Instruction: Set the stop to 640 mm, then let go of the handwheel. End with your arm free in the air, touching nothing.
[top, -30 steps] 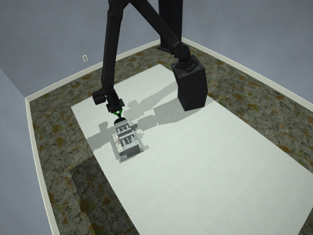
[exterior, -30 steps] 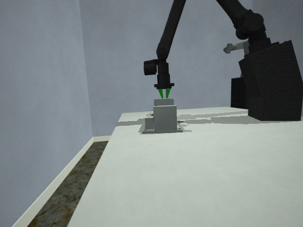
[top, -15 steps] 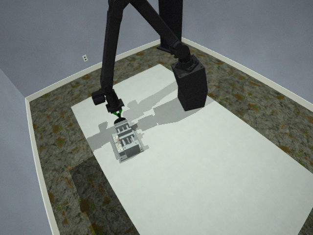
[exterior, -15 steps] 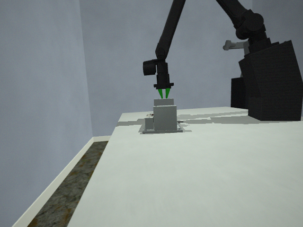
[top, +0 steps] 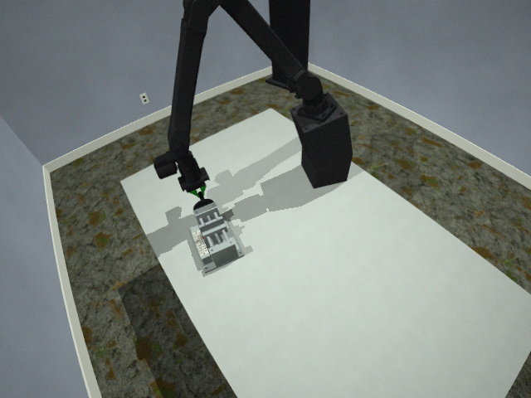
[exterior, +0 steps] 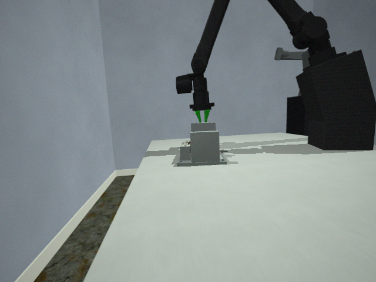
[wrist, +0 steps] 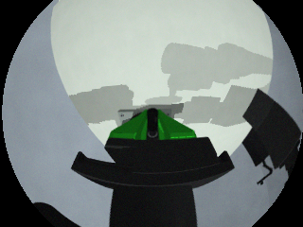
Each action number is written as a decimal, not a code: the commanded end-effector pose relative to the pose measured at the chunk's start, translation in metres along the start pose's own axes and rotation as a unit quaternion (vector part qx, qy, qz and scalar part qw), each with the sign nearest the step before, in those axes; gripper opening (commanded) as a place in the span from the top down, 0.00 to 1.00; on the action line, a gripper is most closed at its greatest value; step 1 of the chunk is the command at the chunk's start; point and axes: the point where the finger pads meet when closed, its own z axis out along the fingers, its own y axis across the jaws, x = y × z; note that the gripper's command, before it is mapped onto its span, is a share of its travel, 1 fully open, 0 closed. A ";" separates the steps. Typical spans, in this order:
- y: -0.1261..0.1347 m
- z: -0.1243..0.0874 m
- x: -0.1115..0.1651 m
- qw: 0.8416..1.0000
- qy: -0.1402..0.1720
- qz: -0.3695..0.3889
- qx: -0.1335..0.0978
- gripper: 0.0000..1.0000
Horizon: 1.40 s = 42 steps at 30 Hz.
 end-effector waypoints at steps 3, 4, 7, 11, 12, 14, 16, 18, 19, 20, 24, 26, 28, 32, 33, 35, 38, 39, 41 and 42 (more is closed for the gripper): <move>0.050 -0.026 0.003 0.999 -0.003 0.002 -0.044 0.94; 0.052 -0.023 0.003 0.999 -0.003 0.002 -0.044 0.94; 0.053 -0.013 0.004 0.999 -0.003 0.002 -0.037 0.94; 0.064 -0.024 0.002 0.999 -0.004 0.003 -0.049 0.94; 0.069 -0.031 0.001 0.998 -0.004 0.004 -0.057 0.94; 0.070 -0.031 0.001 0.998 -0.004 0.004 -0.059 0.94; 0.070 -0.031 0.001 0.998 -0.004 0.004 -0.059 0.94; 0.064 -0.018 0.002 0.999 -0.004 0.003 -0.047 0.94; 0.061 -0.010 0.002 0.999 -0.003 0.003 -0.042 0.94; 0.063 -0.009 0.002 0.999 -0.003 0.003 -0.042 0.94; 0.069 0.001 0.001 0.999 -0.004 0.004 -0.041 0.94; 0.071 0.005 0.001 0.999 -0.004 0.004 -0.041 0.94; 0.073 0.007 0.001 0.999 -0.004 0.004 -0.041 0.94; 0.082 -0.007 -0.001 0.998 -0.005 0.005 -0.056 0.94; 0.082 -0.007 -0.001 0.998 -0.005 0.005 -0.056 0.94; 0.073 0.009 0.000 0.999 -0.004 0.004 -0.041 0.94; 0.070 0.019 -0.002 0.999 -0.004 0.004 -0.041 0.94; 0.069 0.023 -0.003 0.999 -0.004 0.004 -0.040 0.94; 0.066 0.032 -0.005 0.999 -0.005 0.004 -0.040 0.94; 0.065 0.036 -0.006 0.999 -0.005 0.004 -0.039 0.94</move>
